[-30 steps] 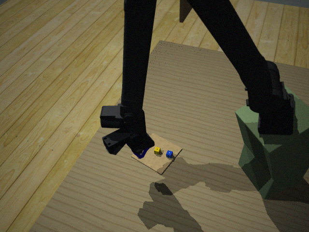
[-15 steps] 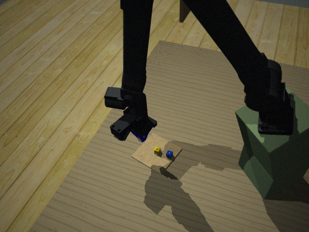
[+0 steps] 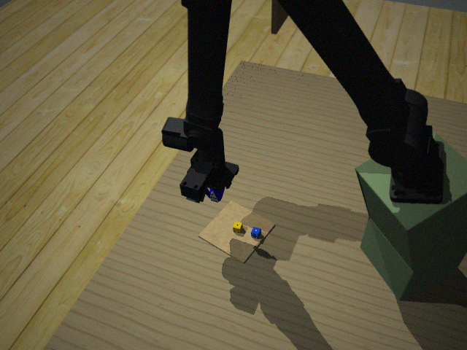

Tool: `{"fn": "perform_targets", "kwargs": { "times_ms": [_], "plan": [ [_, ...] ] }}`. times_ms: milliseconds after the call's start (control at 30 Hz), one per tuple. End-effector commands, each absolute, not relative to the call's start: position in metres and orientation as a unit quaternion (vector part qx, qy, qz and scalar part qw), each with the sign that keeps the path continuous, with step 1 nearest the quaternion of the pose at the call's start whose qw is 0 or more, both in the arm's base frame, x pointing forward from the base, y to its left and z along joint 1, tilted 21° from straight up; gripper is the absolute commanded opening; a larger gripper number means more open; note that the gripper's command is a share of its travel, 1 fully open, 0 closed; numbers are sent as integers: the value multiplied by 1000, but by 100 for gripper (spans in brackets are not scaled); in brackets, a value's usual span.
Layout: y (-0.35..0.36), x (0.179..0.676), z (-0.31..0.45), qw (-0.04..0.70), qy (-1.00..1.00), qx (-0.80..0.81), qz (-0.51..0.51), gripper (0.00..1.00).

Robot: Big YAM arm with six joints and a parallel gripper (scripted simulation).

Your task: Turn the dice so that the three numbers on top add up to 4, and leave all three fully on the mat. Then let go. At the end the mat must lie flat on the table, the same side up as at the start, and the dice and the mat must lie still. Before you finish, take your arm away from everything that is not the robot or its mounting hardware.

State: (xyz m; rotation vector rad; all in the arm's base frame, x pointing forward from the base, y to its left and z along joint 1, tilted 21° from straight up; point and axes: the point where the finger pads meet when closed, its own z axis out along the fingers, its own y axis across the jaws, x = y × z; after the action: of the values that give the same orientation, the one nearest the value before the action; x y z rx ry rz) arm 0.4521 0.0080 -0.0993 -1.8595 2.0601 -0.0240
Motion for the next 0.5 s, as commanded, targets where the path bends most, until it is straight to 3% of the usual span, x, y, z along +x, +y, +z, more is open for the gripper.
{"fn": "perform_targets", "kwargs": {
  "times_ms": [0,467],
  "plan": [
    [15,461,-87,191,709,-678,-16,15],
    [16,466,-103,192,709,-678,-18,15]
  ]
}}
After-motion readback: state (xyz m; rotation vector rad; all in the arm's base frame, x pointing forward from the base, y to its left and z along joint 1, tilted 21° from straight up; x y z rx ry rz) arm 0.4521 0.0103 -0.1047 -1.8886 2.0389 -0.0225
